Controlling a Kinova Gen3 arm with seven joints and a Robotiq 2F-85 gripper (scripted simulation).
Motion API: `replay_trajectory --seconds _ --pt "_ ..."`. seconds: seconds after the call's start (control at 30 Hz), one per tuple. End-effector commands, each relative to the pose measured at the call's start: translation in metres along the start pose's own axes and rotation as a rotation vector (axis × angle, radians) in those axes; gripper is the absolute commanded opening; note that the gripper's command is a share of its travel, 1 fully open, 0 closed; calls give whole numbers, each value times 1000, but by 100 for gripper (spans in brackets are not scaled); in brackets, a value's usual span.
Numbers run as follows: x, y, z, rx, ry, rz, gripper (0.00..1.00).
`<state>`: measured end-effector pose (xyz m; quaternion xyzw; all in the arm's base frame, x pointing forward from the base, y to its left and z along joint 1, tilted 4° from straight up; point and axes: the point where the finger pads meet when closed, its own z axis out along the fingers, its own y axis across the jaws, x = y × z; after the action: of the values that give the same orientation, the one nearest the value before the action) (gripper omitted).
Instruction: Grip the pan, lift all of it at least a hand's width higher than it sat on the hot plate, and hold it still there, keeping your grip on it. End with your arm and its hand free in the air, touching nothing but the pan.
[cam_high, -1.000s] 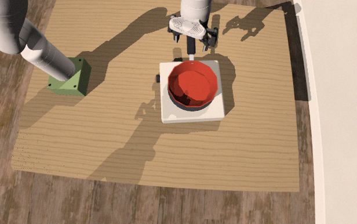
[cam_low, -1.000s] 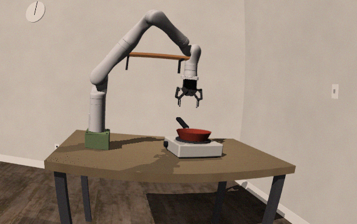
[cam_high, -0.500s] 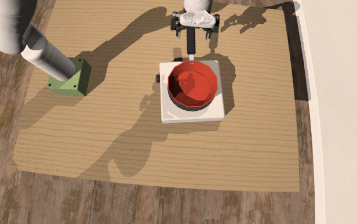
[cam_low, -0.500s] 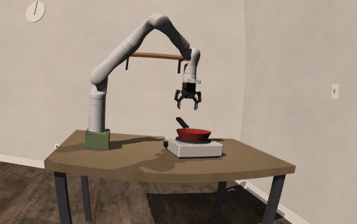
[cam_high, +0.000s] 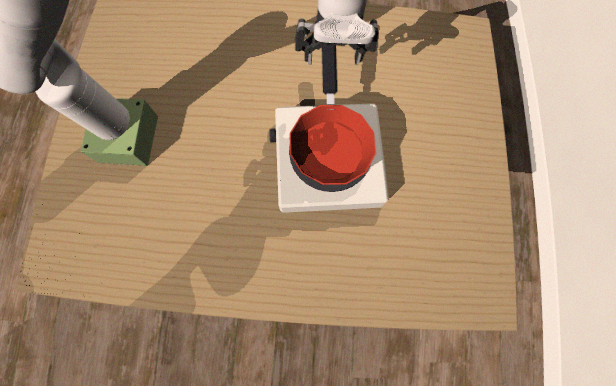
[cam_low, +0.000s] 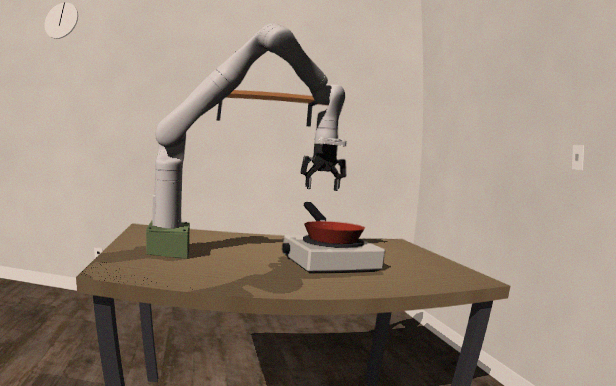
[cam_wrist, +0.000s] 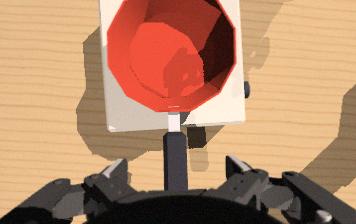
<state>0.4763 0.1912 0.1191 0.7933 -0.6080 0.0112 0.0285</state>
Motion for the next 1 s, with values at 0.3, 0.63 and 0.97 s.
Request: replay_trajectory --seconds 0.3,0.63,0.97 --pt "0 -1 22 1 0 -2 100" --pt "0 0 90 0 -1 -5 100" --pt "0 1 97 0 -2 -5 100"
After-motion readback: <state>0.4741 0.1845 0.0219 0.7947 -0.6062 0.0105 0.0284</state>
